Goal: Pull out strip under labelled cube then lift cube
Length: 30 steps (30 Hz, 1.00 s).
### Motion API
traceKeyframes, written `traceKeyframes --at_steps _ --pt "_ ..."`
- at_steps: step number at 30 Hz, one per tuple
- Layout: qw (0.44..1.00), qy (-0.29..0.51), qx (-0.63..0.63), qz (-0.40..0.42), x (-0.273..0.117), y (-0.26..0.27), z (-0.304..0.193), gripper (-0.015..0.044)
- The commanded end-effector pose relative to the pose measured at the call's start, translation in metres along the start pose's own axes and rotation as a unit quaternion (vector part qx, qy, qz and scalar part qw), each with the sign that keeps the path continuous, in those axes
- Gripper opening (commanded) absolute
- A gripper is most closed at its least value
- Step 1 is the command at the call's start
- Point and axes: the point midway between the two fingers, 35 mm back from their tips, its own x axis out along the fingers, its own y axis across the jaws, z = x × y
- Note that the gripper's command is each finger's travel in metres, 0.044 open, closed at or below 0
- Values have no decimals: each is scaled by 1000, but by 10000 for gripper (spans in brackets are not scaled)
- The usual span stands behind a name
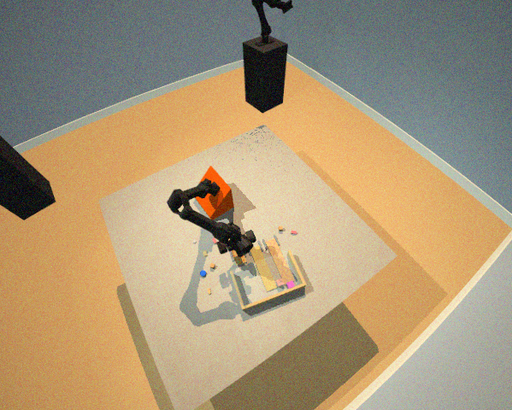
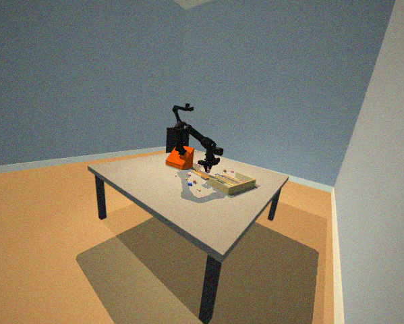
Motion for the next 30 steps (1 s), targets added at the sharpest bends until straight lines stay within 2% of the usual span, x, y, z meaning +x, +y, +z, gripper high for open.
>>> traceKeyframes --at_steps 1,14,17,23,30 --pt "1000 1 2 -2 -2 -1 -7 0" --pt "1000 2 1 -2 -2 -2 -53 0" --pt "1000 2 1 -2 -6 -2 -53 0" --pt "1000 2 1 -1 -37 -2 -53 0" --pt "1000 2 1 -1 -38 -2 -53 0"
